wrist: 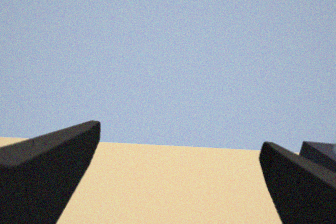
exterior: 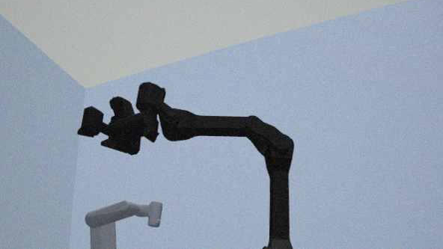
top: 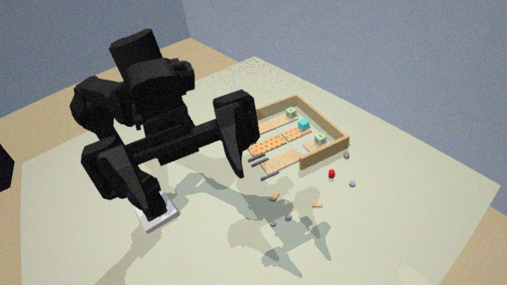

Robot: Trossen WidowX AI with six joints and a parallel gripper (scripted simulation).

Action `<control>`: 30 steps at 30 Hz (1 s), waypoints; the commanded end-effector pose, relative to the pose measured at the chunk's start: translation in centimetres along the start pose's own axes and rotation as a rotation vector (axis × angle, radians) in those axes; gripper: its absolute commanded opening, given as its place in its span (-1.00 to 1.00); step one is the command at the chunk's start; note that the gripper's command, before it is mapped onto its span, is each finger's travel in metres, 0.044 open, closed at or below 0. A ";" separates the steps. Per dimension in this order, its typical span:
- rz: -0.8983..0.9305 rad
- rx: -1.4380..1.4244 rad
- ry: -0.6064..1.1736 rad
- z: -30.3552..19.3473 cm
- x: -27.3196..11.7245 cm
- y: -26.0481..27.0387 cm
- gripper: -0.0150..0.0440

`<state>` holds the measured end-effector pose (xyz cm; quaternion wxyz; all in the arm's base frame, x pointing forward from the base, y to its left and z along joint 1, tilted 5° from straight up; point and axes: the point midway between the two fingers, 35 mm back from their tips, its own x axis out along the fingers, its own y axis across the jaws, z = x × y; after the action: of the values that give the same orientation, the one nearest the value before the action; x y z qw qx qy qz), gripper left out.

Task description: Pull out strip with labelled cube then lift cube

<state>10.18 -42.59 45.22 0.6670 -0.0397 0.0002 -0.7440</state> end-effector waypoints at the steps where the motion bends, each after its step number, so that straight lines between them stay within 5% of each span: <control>1: 0.225 -0.025 0.065 -2.5 -3.5 6.5 0.86; 16: 0.975 -0.166 0.265 -11.4 -22.9 21.1 0.86; 30: 1.628 -0.377 0.477 -20.5 -44.1 20.7 0.86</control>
<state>35.28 -7.02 23.68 0.9620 0.0163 0.2572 -0.0905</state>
